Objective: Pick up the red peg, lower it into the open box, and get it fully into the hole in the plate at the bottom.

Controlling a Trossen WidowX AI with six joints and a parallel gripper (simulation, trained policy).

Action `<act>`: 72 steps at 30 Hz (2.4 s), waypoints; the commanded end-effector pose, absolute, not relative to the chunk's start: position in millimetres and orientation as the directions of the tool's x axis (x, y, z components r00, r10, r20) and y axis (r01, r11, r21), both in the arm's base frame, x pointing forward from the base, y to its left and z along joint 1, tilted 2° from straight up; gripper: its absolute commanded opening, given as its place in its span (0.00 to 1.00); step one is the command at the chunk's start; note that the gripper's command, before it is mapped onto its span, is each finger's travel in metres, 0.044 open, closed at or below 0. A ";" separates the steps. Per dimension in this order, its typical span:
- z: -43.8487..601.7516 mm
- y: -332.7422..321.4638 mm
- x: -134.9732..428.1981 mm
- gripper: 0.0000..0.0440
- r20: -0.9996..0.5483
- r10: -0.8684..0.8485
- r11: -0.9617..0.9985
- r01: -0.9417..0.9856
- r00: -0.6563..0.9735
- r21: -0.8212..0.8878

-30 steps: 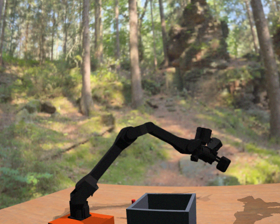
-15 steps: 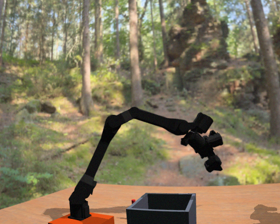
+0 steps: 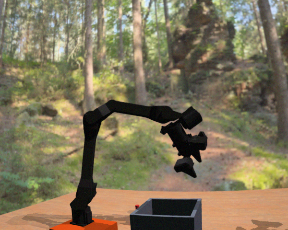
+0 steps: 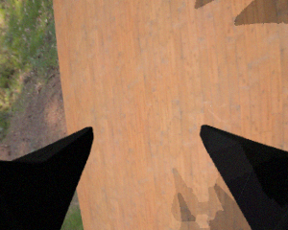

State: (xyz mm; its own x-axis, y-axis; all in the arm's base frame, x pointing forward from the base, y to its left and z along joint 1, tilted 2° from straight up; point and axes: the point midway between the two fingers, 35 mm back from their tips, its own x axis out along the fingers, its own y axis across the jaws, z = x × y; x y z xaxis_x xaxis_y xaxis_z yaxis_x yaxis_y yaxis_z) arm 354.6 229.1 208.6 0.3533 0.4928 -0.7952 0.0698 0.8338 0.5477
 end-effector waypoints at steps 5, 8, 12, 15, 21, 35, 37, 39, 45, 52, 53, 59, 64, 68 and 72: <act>196.4 191.8 299.5 1.00 -0.879 0.407 0.826 0.310 0.248 0.470; 190.8 180.6 279.1 1.00 -0.903 0.379 0.811 0.398 0.203 0.429; 182.7 167.8 252.8 1.00 -0.929 0.343 0.779 0.510 0.140 0.364; 176.5 159.6 234.0 1.00 -0.944 0.318 0.749 0.586 0.090 0.308; 163.8 146.4 200.3 1.00 -0.963 0.269 0.678 0.712 -0.010 0.182; 135.6 128.7 154.4 1.00 -0.973 0.169 0.522 0.852 -0.156 -0.046; 130.6 127.2 152.1 1.00 -0.974 0.157 0.505 0.861 -0.163 -0.062; 125.3 126.0 150.6 1.00 -0.975 0.148 0.490 0.869 -0.167 -0.075; 106.4 122.8 149.0 1.00 -0.977 0.125 0.446 0.889 -0.173 -0.100; 85.4 121.6 149.3 1.00 -0.979 0.114 0.403 0.908 -0.171 -0.112; 82.3 121.5 149.5 1.00 -0.979 0.112 0.397 0.911 -0.170 -0.113; 63.7 120.5 151.3 1.00 -0.981 0.107 0.365 0.925 -0.159 -0.110; 51.2 119.8 153.4 0.93 -0.984 0.101 0.344 0.933 -0.145 -0.102; 43.7 121.5 157.2 0.73 -0.986 0.103 0.342 0.935 -0.133 -0.090; 40.1 123.3 162.1 0.50 -0.987 0.104 0.345 0.935 -0.124 -0.082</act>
State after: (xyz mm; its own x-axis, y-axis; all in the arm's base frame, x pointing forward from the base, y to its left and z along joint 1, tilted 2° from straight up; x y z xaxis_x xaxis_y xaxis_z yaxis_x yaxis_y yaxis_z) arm 158.4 123.0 44.2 -0.1338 0.1092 -0.9850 0.9330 0.3490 -0.0880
